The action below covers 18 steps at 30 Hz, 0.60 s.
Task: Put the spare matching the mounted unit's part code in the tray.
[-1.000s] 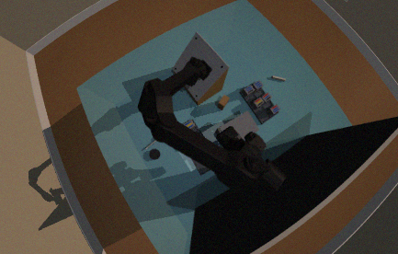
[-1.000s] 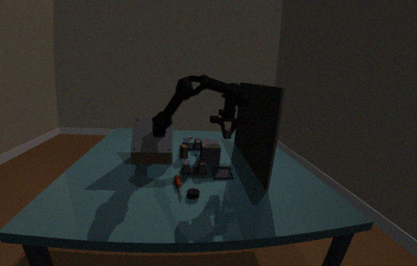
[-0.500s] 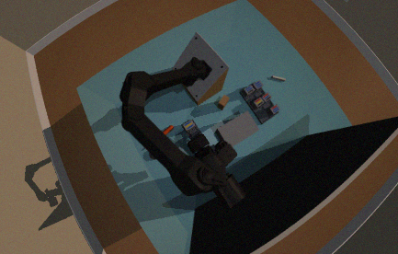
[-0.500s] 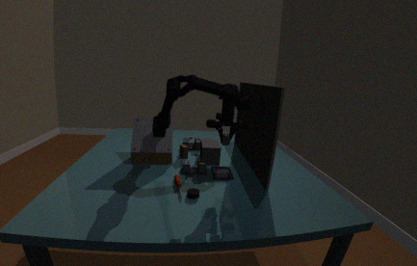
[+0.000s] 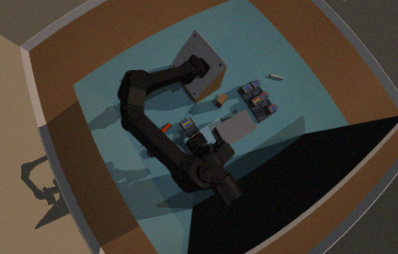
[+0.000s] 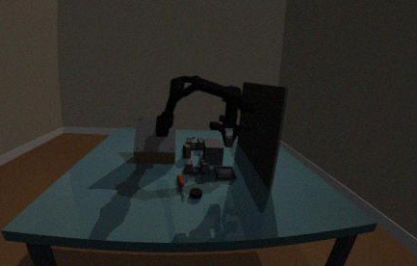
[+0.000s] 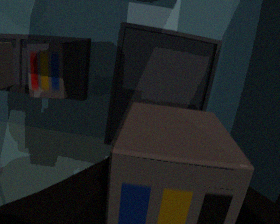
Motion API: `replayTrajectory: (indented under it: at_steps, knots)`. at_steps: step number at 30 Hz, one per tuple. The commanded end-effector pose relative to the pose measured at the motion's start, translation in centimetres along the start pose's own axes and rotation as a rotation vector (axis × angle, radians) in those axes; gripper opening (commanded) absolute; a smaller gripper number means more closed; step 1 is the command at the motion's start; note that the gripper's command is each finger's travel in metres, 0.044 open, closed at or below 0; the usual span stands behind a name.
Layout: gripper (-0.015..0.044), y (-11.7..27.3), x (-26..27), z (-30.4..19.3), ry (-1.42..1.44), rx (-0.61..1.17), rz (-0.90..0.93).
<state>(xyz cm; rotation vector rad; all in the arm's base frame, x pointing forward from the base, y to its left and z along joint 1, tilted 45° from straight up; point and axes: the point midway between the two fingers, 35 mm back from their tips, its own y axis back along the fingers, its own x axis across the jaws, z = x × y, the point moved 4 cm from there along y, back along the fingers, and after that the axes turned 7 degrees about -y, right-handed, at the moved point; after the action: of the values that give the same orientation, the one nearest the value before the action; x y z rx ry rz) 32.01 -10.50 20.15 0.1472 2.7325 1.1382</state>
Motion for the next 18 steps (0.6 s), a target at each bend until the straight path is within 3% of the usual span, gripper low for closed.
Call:
replayTrajectory:
  at_steps: [1,18]
  knots:
    - [0.0000,-0.3,-0.1,0.1,0.004,-0.003,-0.002]
    - [0.0000,-2.1,-0.4,0.2,0.004,-0.006,-0.001]
